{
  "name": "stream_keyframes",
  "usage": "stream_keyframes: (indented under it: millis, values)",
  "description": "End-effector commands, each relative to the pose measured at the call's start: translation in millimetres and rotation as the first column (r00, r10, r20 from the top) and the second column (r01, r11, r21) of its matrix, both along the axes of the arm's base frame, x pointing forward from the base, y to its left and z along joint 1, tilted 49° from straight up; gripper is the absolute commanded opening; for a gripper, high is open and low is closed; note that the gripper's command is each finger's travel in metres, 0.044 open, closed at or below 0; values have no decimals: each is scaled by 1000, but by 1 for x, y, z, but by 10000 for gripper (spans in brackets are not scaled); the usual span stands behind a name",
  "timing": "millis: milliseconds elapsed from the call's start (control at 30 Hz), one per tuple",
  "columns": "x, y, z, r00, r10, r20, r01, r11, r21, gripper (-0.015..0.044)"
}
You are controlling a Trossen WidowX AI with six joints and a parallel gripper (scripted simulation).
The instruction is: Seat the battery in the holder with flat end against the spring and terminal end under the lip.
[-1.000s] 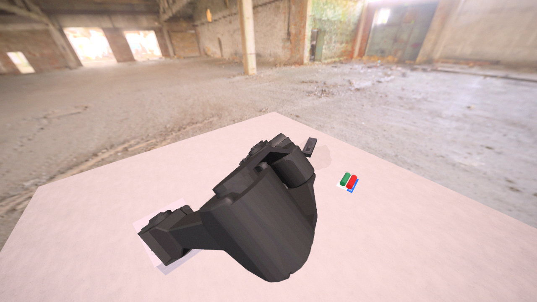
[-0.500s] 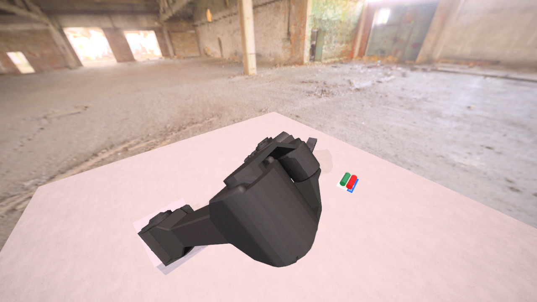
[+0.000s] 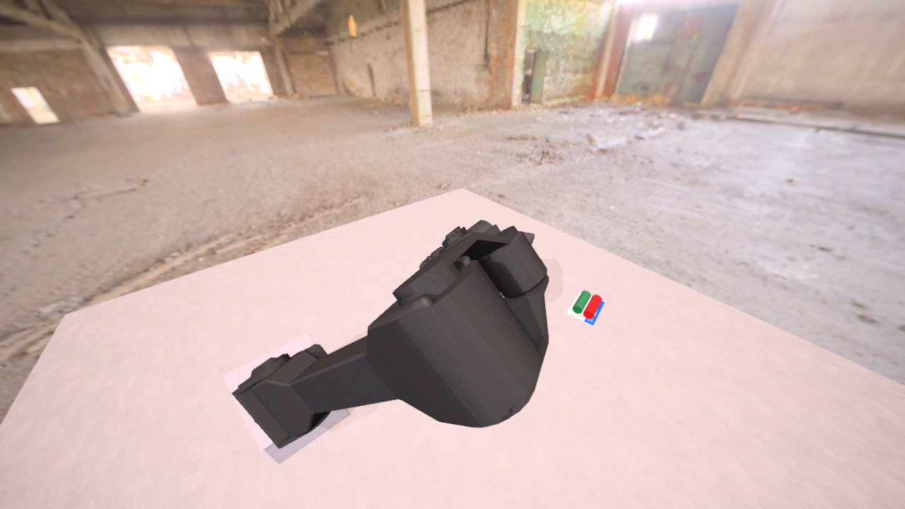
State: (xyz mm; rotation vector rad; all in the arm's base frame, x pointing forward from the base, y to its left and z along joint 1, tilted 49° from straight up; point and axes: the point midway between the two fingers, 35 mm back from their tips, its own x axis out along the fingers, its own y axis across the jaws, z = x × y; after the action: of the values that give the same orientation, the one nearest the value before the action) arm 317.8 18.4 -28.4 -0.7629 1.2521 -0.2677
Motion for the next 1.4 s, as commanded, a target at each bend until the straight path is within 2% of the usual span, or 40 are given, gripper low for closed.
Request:
stream_keyframes:
  millis: [0,1367]
  values:
    - [-4,-4,-5,999,-26,-37,25,1000,-11,67]
    - [-1,-9,2,967,-176,-185,169,984,-52,67]
